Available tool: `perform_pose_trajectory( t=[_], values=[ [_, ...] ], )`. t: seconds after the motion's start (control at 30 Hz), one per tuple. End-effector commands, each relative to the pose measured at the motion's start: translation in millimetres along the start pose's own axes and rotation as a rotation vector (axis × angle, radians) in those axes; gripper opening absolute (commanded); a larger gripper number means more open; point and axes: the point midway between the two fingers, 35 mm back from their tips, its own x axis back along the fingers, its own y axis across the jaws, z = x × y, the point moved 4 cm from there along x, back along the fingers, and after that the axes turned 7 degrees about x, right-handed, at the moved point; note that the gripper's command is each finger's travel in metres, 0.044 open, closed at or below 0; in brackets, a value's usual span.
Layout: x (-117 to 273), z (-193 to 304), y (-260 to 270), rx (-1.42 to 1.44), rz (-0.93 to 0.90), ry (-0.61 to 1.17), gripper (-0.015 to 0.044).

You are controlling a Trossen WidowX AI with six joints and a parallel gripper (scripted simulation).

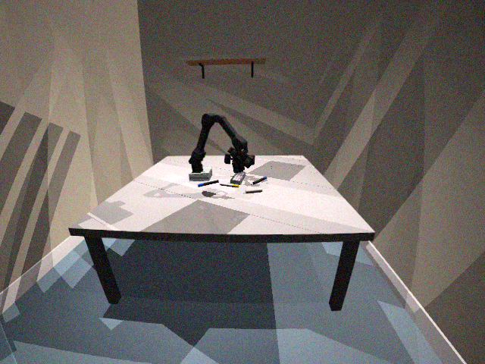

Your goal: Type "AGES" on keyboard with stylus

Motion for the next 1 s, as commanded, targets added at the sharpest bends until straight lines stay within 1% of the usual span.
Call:
perform_pose_trajectory(
  t=[0.0, 0.1, 0.17, 0.2, 0.5, 0.63, 0.8, 0.97],
  values=[
    [0.0, 0.0, 0.0, 0.000, 0.000, 0.000, 0.0084],
    [0.0, 0.0, 0.0, 0.000, 0.000, 0.000, 0.0064],
    [-2.0, 1.5, 0.5, 0.000, 0.000, 0.000, 0.0012],
    [-3.8, 2.9, 0.8, 0.000, -0.001, -0.001, 0.0000],
    [-27.7, 22.9, 4.2, -0.002, -0.002, 0.005, 0.0000],
    [-28.2, 21.9, 4.1, -0.002, -0.002, 0.005, 0.0000],
    [-37.3, 6.9, 1.4, -0.002, -0.002, 0.005, 0.0000],
    [-37.9, 5.9, 1.2, -0.002, -0.002, 0.005, 0.0000]
  ],
)
